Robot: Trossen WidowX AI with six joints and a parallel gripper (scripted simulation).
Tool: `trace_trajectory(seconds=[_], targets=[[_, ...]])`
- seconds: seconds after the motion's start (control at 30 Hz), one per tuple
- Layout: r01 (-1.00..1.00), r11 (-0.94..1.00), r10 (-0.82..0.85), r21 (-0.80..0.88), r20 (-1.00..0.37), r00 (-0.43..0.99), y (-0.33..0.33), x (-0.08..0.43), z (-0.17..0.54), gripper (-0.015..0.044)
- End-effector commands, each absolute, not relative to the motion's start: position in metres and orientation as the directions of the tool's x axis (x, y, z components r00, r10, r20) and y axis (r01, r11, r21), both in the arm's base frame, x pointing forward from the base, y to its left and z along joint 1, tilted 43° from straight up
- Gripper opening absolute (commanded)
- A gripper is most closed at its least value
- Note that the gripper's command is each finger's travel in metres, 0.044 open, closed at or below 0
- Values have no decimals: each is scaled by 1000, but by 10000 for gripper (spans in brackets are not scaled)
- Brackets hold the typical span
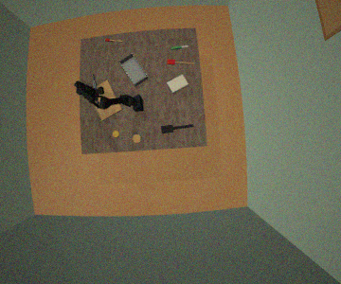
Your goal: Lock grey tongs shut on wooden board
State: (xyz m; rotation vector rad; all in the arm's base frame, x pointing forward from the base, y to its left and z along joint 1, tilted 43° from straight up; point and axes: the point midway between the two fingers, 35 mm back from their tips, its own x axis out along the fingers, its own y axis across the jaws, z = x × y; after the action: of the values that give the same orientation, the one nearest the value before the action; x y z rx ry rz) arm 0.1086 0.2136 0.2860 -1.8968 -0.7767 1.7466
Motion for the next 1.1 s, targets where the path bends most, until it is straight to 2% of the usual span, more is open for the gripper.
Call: trace_trajectory(seconds=[0.0, 0.3, 0.57, 0.83, 1.07], targets=[[44, -792, 611, -609, -789, 63, 211, 107, 274, -150], [-125, -888, 421, -442, -893, 159, 201, 105, 243, -150], [-249, -907, 268, -340, -921, 283, 192, 106, 226, -150], [-322, -898, 142, -300, -891, 432, 184, 107, 218, -150], [-359, -873, 70, -332, -811, 580, 179, 110, 218, -150]])
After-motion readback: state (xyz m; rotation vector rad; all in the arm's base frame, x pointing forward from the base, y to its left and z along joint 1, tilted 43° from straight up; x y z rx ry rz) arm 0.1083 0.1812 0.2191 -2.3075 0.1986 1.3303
